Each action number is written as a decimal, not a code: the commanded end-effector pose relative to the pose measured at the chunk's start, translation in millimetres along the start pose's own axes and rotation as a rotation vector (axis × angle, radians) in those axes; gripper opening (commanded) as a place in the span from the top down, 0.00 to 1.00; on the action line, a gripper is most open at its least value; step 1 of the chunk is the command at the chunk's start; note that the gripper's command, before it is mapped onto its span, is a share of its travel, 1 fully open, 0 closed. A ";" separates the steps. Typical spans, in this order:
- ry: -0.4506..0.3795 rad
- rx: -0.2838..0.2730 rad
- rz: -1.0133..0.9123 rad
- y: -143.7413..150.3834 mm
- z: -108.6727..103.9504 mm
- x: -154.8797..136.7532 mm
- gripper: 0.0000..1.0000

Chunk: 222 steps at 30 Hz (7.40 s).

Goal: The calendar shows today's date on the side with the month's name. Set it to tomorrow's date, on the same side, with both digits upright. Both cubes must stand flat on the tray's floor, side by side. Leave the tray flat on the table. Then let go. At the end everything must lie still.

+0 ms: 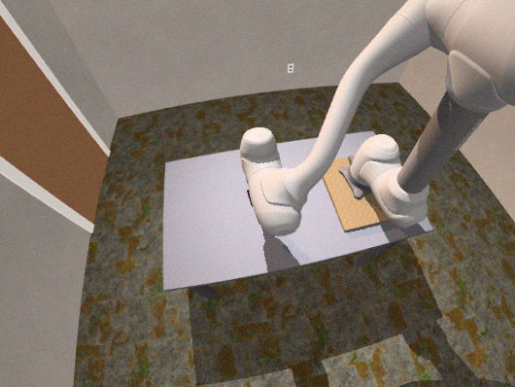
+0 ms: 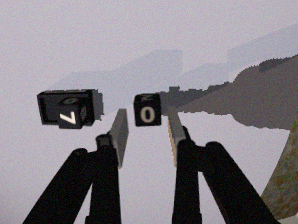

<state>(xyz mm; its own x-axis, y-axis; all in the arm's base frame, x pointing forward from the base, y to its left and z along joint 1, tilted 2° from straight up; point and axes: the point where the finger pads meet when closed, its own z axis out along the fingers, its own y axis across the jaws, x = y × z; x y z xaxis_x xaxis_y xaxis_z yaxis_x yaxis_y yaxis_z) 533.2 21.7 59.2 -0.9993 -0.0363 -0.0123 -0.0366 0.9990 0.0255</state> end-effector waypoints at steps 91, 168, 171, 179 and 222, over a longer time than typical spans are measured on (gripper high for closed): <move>-0.262 0.000 0.000 0.0 -36.8 7.1 0.72; -0.752 -0.083 -0.029 27.0 -36.7 8.4 0.72; -0.764 -0.066 -0.023 21.4 -36.3 9.3 0.72; -0.781 -0.025 -0.009 8.1 -34.0 13.1 0.72; -0.785 0.000 0.000 0.0 -27.9 19.5 0.72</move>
<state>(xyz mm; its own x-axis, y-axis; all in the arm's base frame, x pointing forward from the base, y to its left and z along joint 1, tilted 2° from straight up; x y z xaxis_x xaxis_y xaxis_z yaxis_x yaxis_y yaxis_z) 513.4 20.1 87.7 -0.6994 -0.0071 -0.7147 -0.0379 0.9989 0.0271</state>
